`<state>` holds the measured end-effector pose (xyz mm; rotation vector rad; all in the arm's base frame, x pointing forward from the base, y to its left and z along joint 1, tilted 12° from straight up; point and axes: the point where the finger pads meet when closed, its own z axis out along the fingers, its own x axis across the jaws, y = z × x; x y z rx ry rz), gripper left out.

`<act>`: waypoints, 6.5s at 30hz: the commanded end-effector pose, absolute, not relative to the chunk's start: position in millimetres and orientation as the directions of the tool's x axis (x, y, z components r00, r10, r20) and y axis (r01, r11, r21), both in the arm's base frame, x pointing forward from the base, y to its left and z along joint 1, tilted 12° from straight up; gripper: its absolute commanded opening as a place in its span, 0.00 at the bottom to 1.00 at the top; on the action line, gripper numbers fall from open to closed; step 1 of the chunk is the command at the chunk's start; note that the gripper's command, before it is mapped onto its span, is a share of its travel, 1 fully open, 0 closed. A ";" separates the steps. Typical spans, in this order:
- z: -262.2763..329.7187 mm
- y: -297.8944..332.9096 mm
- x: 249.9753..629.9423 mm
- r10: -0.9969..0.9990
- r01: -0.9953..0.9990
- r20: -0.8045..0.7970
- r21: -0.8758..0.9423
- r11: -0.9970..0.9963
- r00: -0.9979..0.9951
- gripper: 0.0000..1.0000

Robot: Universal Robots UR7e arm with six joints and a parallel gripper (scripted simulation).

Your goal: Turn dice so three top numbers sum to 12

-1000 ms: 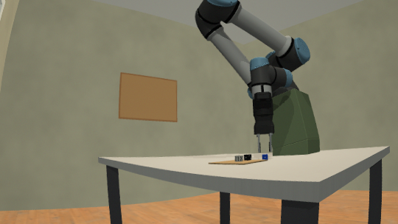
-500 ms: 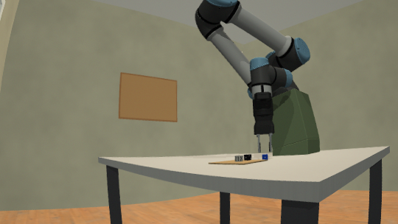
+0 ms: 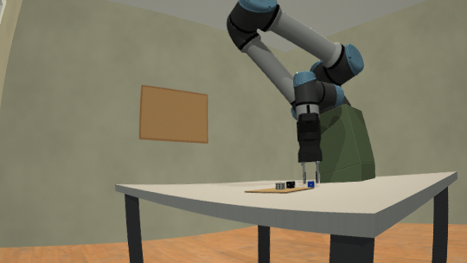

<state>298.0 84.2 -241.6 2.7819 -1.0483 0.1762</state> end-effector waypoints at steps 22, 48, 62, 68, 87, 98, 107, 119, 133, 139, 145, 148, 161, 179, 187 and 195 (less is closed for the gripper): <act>-250.9 82.3 298.9 -0.643 -0.663 0.168 0.109 -0.741 0.747 0.70; -250.9 82.3 298.9 -0.643 -0.663 0.168 0.109 -0.741 0.747 0.40; -250.9 82.3 298.9 -0.643 -0.663 0.168 0.109 -0.741 0.747 0.40; -250.9 82.3 298.9 -0.643 -0.663 0.168 0.109 -0.741 0.747 0.40; -249.3 82.6 298.8 -0.643 -0.663 0.168 0.109 -0.741 0.747 0.40; -231.1 86.2 297.8 -0.643 -0.663 0.168 0.109 -0.741 0.747 0.40; -210.9 90.2 296.7 -0.643 -0.663 0.168 0.109 -0.741 0.747 0.40; -181.1 96.1 295.0 -0.643 -0.663 0.168 0.109 -0.741 0.747 0.40; -156.9 100.9 293.7 -0.643 -0.663 0.168 0.109 -0.741 0.747 0.40; -153.7 101.5 293.5 -0.643 -0.663 0.168 0.109 -0.741 0.747 0.40; -153.0 101.6 293.5 -0.643 -0.663 0.168 0.109 -0.741 0.747 0.40; -153.0 101.6 293.5 -0.643 -0.663 0.168 0.109 -0.741 0.747 0.40; -153.2 101.9 293.9 -0.649 -0.668 0.169 0.108 -0.736 0.742 0.40; -156.7 106.6 303.4 -0.748 -0.768 0.182 0.082 -0.636 0.639 0.40; -159.3 110.5 310.8 -0.817 -0.837 0.190 0.060 -0.543 0.544 0.40; -163.7 117.7 323.0 -0.913 -0.933 0.197 0.019 -0.361 0.357 0.40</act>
